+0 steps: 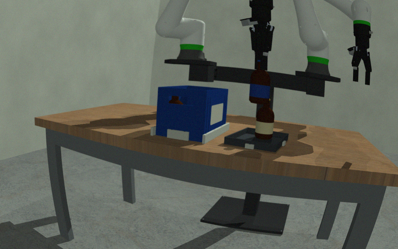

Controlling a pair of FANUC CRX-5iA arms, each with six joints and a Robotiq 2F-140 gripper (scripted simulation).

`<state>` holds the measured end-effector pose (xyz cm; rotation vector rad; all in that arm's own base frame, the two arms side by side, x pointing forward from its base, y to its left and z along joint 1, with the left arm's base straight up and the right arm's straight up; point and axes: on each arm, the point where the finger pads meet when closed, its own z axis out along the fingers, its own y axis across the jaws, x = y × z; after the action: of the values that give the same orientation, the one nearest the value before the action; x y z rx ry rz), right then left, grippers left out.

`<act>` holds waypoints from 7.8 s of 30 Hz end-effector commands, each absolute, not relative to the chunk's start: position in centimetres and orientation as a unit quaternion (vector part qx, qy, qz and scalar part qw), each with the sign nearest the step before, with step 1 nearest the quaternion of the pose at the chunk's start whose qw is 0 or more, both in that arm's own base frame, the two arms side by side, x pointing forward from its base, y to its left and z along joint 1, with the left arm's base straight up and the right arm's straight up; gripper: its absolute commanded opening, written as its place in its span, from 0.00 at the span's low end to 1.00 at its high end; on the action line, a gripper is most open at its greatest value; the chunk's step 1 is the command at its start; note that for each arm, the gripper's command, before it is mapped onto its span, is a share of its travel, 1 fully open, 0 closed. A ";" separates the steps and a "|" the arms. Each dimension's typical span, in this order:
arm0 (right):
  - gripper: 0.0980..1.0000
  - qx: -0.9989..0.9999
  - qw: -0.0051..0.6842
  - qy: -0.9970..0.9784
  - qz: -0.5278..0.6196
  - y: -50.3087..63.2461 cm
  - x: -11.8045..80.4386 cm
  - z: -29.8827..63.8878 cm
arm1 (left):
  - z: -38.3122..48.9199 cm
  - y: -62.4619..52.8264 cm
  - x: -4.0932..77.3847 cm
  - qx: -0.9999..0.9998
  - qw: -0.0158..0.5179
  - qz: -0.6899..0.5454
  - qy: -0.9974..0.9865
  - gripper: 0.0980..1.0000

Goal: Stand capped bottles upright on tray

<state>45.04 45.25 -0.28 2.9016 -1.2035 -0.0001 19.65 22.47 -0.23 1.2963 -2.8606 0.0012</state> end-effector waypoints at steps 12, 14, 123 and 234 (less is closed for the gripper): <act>0.00 0.924 -0.001 -0.383 0.000 45.3 45.1 -2.5 | -0.2 22.5 19.7 0.413 0.000 0.000 -0.911 1.00; 0.00 0.924 -0.001 -0.383 0.000 45.3 45.1 -2.9 | -0.2 22.5 19.7 0.413 0.000 0.000 -0.911 1.00; 0.00 0.924 -0.001 -0.383 0.000 45.4 45.1 -13.5 | -0.2 22.5 19.7 0.413 0.000 0.000 -0.911 1.00; 1.00 0.924 -0.001 -0.383 0.000 45.4 45.1 -9.1 | -0.2 22.5 19.7 0.413 0.000 0.000 -0.911 1.00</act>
<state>45.04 45.34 -9.38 2.9022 -1.2038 0.0001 19.65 22.47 -0.23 1.2963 -2.8606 0.0012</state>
